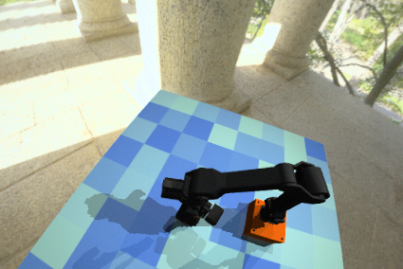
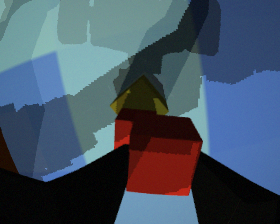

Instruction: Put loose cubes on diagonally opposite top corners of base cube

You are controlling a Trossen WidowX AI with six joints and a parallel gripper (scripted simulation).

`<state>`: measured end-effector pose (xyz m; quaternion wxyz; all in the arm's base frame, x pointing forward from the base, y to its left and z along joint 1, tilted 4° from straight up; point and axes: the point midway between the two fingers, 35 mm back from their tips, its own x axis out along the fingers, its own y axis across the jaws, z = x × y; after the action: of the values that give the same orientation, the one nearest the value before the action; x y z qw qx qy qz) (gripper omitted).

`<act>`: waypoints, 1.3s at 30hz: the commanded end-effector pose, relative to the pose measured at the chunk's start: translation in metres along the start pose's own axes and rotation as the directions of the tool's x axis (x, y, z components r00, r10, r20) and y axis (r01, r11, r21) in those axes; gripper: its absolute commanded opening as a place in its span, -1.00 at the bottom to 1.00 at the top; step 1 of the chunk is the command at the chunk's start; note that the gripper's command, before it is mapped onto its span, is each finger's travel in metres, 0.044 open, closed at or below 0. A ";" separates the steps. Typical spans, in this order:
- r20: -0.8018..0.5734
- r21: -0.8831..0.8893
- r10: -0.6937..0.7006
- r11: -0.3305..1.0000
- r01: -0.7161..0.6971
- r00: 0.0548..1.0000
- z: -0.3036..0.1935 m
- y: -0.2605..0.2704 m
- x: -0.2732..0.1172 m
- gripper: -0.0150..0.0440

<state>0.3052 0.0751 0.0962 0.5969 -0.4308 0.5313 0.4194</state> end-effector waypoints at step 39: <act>0.009 -0.025 0.001 1.000 -0.001 1.000 0.020 0.018 0.050 -0.14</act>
<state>0.2994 0.1030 0.0594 0.6050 -0.4321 0.5160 0.4254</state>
